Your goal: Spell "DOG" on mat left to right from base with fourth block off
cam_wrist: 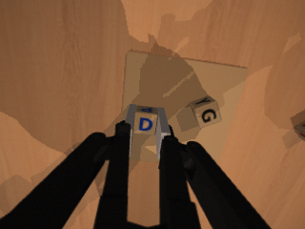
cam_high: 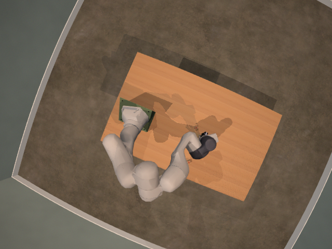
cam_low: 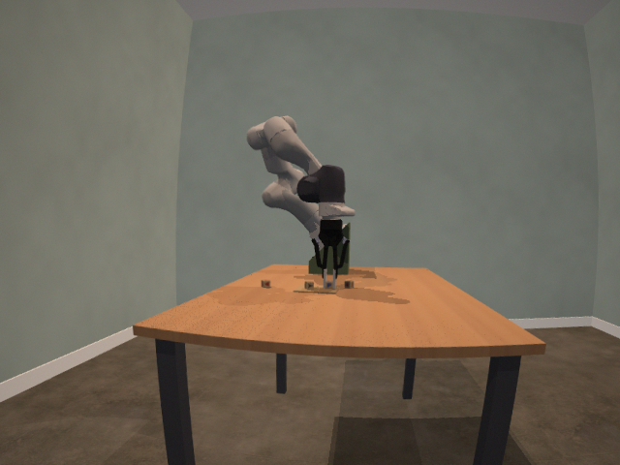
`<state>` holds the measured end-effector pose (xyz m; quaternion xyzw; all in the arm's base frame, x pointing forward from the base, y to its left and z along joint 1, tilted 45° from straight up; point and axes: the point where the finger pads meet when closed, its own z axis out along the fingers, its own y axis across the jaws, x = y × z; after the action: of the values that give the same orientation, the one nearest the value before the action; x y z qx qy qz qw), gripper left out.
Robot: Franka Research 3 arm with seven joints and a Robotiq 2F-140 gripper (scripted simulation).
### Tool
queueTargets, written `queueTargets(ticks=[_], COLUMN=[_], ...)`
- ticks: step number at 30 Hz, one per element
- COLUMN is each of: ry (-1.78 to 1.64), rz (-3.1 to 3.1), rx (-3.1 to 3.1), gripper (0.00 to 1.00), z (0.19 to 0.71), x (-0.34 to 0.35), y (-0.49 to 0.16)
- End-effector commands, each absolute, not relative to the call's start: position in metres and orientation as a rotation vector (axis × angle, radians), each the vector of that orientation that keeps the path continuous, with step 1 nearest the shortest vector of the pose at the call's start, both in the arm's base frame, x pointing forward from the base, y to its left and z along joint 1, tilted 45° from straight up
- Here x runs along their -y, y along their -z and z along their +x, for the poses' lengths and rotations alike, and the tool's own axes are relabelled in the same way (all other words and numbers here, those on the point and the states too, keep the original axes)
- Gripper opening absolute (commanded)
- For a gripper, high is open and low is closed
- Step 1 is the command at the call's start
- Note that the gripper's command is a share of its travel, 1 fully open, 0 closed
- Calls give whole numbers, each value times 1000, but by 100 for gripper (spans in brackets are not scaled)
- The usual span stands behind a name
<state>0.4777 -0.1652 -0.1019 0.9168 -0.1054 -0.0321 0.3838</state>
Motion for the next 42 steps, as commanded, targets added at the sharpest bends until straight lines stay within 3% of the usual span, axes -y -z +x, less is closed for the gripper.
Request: queueTargets(ticks=[1, 37, 42], ry=[77, 77, 77], rz=[2339, 2339, 2339], rx=[276, 276, 276], gripper=[13, 13, 18], z=[478, 478, 478], x=[165, 165, 165], y=[103, 103, 103])
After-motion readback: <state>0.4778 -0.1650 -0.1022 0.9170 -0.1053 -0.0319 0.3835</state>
